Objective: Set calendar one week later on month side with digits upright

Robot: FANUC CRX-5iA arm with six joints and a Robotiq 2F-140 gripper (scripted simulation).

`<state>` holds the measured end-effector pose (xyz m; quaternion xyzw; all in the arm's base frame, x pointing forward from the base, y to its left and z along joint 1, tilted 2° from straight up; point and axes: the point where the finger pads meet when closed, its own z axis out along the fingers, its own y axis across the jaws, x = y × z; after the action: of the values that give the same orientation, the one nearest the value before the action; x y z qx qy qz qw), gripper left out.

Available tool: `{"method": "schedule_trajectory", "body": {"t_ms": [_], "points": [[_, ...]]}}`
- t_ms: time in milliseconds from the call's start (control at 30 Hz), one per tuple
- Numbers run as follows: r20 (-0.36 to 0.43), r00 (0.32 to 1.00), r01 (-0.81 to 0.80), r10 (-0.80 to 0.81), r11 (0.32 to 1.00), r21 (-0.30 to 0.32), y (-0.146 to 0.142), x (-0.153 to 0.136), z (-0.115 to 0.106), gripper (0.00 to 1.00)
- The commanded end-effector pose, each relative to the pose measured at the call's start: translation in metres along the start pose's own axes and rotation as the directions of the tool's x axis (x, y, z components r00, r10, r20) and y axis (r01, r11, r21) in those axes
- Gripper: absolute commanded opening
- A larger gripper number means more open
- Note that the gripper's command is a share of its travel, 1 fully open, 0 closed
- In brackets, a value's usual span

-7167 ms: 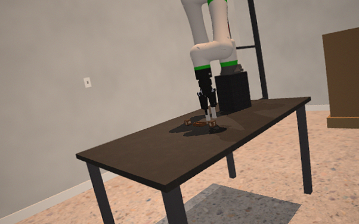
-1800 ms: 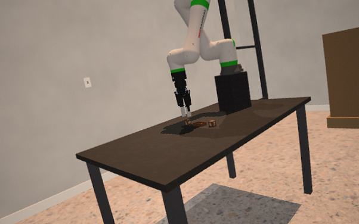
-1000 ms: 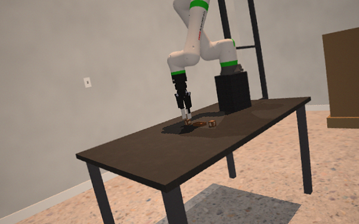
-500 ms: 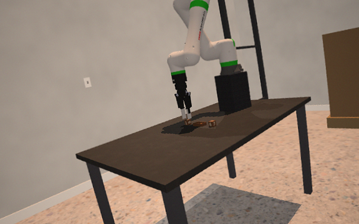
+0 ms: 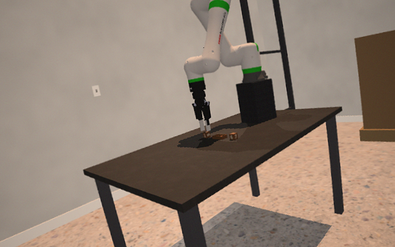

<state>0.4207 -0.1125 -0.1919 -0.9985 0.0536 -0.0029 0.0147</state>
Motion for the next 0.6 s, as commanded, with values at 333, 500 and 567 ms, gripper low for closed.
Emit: {"method": "schedule_trajectory", "body": {"t_ms": [333, 500, 567], "points": [[0.000, 1.000, 0.000, 0.000, 1.000, 0.000, 0.000, 0.000, 0.003, 0.29], [0.000, 1.000, 0.000, 0.000, 1.000, 0.000, 0.000, 0.000, 0.008, 0.29], [0.000, 1.000, 0.000, 0.000, 1.000, 0.000, 0.000, 0.000, 0.011, 0.29]]}}
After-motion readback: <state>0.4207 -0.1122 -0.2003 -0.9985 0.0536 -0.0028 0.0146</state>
